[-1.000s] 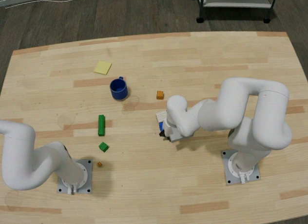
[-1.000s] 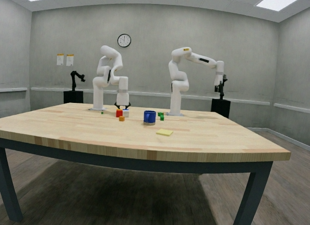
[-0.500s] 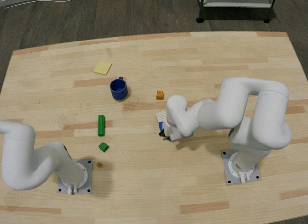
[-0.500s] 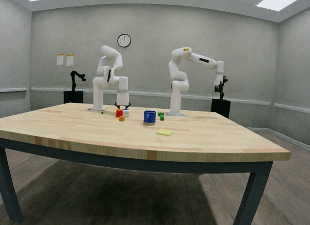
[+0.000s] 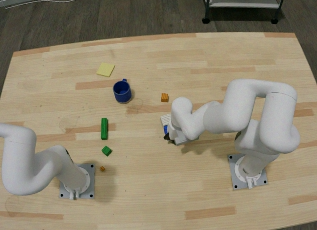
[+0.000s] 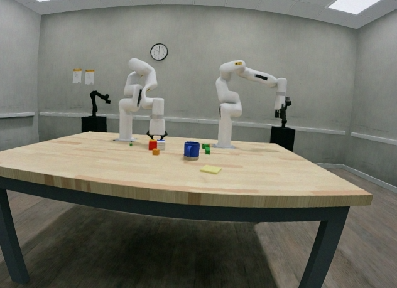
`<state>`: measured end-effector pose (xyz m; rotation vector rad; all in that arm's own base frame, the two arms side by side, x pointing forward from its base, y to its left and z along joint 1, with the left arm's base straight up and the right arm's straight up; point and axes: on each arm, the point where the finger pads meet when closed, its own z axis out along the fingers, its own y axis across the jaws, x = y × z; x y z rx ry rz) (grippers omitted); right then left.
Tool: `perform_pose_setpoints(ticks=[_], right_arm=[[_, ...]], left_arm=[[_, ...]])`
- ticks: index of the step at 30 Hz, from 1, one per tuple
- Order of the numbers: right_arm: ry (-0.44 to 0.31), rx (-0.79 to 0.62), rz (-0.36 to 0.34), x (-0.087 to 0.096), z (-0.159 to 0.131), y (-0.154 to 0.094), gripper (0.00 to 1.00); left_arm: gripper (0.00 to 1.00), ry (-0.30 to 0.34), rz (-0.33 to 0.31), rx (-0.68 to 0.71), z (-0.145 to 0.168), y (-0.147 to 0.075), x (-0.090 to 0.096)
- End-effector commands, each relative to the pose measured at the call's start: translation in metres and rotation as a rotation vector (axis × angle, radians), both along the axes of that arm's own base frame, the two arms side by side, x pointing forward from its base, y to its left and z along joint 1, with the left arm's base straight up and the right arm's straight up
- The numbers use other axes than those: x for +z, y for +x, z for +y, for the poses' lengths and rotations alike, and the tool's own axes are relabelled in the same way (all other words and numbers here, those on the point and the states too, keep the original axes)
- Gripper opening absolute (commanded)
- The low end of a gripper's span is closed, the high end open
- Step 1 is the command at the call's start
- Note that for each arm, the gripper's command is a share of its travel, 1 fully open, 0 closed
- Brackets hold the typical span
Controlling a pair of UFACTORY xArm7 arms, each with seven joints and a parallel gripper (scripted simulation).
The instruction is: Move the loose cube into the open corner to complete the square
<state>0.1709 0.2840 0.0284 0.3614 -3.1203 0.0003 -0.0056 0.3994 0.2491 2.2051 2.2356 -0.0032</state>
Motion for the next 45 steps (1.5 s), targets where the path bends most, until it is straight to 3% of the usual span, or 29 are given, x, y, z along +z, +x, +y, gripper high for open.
perform_pose_setpoints(ticks=[1,45], right_arm=[[0.002,0.000,-0.001,0.0005,0.0008,0.0010,0.48],[0.002,0.000,-0.001,0.0005,0.0020,0.0059,0.48]], left_arm=[[1.00,0.002,0.000,0.000,0.0006,0.0001,0.0009],[1.00,0.002,0.000,0.000,0.0006,0.0001,0.0009]])
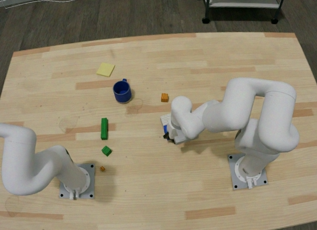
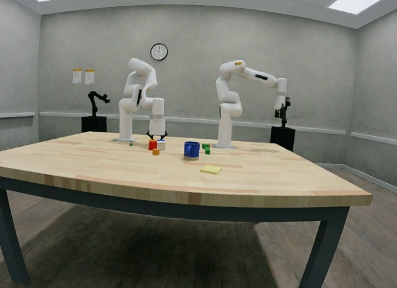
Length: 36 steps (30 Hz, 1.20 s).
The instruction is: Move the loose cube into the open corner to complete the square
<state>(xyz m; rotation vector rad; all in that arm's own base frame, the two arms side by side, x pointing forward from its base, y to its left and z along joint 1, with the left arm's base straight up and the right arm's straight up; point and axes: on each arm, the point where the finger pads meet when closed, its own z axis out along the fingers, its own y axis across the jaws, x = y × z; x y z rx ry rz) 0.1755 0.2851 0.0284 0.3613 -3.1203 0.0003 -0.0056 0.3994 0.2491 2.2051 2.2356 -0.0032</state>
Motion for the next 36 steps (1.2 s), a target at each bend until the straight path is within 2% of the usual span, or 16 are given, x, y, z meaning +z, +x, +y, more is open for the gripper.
perform_pose_setpoints(ticks=[1,36], right_arm=[[0.002,0.000,-0.001,0.0005,0.0009,0.0016,0.48],[0.002,0.000,-0.001,0.0005,0.0004,-0.0009,0.48]], left_arm=[[1.00,0.002,0.000,0.000,0.0006,0.0001,0.0009],[1.00,0.002,0.000,0.000,0.0006,0.0001,0.0009]])
